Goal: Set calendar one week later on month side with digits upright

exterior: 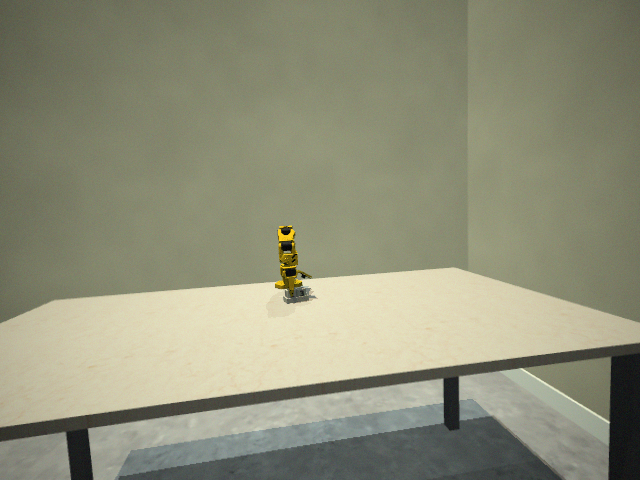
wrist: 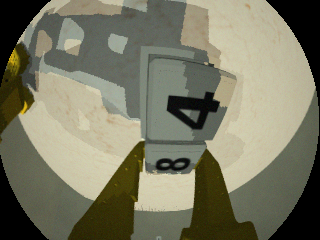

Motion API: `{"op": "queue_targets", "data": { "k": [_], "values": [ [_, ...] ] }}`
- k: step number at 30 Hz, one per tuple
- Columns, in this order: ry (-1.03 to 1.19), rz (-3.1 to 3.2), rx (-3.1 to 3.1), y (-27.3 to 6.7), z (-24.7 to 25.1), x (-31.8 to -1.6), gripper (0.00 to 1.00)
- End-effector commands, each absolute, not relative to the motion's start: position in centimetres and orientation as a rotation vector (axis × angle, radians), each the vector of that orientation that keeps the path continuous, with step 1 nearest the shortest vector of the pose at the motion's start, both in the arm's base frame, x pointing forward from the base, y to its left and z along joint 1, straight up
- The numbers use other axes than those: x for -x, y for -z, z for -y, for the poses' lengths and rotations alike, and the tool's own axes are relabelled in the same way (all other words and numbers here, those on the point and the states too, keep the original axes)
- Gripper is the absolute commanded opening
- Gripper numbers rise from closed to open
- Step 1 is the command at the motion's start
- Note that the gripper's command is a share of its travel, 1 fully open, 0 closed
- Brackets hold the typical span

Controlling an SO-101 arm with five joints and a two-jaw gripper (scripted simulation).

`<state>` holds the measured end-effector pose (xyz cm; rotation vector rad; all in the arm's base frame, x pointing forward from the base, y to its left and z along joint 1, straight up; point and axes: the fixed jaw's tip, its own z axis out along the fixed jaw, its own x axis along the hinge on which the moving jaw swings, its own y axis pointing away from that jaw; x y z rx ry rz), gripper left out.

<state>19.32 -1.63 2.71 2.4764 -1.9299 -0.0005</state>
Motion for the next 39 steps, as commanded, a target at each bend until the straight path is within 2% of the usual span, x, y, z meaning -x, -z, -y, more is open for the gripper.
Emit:
{"op": "queue_targets", "data": {
  "k": [1,6,16,39],
  "values": [
    [-0.039,1.946,-2.487,-3.3,1.5,-19.9,0.05],
    [-0.039,1.946,-2.487,-3.3,1.5,-19.9,0.00],
    [-0.039,1.946,-2.487,-3.7,1.5,-19.9,0.00],
    [-0.039,1.946,-2.487,-8.3,1.5,-19.6,0.00]
  ]
}}
